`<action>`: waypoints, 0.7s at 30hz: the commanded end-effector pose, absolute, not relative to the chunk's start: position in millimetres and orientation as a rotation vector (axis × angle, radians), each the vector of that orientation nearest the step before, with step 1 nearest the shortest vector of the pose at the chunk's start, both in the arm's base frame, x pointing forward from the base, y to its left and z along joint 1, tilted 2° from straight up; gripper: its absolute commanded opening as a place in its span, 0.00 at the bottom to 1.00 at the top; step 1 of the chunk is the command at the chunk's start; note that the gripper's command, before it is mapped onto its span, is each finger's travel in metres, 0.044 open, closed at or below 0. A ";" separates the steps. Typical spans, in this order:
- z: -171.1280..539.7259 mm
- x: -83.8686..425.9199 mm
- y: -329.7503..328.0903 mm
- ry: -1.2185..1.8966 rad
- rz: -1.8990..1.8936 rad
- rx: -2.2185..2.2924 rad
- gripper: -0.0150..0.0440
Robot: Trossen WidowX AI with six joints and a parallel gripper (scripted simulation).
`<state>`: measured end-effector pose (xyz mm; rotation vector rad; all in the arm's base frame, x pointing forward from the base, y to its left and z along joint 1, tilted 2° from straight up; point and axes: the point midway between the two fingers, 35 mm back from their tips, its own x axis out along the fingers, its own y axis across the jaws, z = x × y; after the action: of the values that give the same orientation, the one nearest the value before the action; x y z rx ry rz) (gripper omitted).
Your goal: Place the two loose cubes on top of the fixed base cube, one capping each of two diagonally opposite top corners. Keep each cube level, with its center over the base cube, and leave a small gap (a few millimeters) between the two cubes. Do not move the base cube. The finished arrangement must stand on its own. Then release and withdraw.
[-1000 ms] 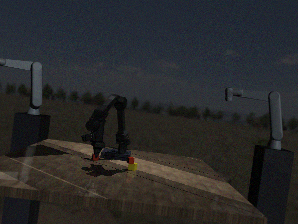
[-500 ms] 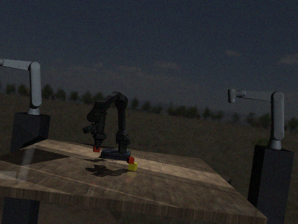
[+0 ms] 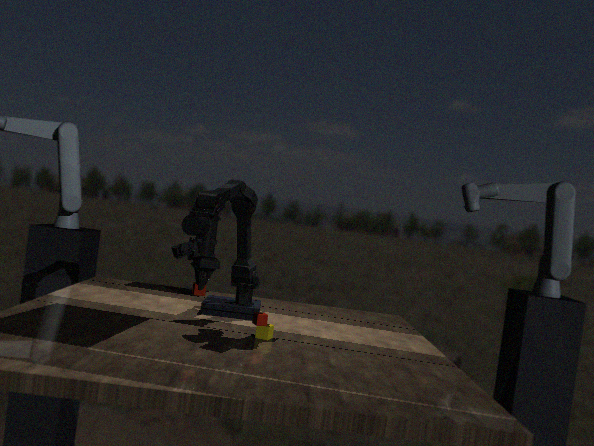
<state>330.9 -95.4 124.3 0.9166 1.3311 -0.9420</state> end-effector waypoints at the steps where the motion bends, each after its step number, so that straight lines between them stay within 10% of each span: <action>1: 124.2 331.0 -83.9 1.334 -0.941 0.911 0.43; 21: 121.1 330.7 -18.7 1.348 -0.914 0.892 0.43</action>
<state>331.9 -26.6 120.9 0.8914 1.3510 -0.9168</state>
